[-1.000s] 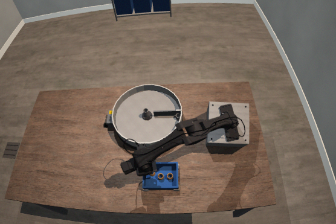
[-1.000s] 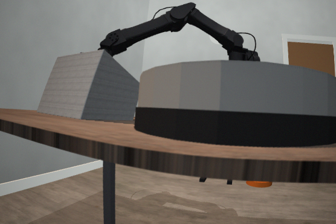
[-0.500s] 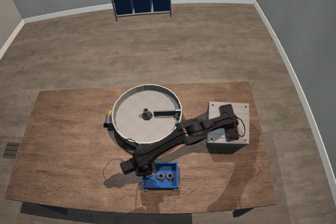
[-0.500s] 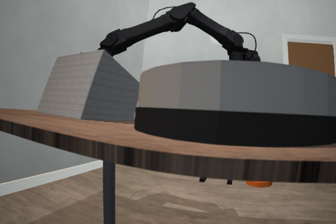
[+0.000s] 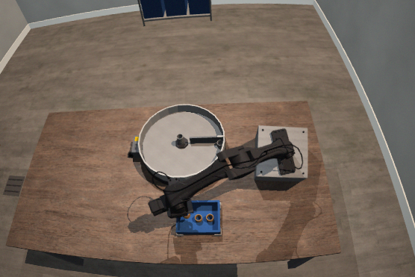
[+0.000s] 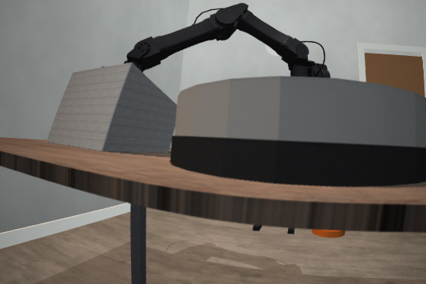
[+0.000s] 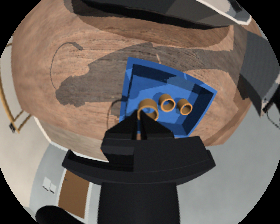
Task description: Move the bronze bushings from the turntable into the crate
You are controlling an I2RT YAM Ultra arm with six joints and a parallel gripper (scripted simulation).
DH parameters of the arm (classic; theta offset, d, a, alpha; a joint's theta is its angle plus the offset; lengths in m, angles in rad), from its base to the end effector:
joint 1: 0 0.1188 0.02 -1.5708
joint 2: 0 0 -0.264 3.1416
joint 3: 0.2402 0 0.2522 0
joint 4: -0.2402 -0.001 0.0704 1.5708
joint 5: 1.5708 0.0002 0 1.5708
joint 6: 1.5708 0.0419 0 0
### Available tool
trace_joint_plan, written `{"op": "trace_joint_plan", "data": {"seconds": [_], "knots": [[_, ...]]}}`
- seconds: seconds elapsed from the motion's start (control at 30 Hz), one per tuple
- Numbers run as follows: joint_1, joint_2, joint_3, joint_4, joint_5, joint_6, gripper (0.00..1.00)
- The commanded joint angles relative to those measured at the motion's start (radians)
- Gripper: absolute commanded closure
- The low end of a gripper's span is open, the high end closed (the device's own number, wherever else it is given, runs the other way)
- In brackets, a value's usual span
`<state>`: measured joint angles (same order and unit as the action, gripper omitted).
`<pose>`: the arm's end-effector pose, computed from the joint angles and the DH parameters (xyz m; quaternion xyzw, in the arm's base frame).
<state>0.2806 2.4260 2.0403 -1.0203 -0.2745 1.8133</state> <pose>0.4643 0.1467 0.1462 -0.6765 -0.7191 -0.1388 0.0773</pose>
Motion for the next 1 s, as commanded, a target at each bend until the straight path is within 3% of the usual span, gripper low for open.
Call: {"op": "trace_joint_plan", "data": {"seconds": [0.0,0.97], "knots": [[-0.006,-0.014,0.005,-0.001,0.012,0.008,1.00],[0.003,0.013,0.039,-0.018,0.013,0.010,1.00]]}}
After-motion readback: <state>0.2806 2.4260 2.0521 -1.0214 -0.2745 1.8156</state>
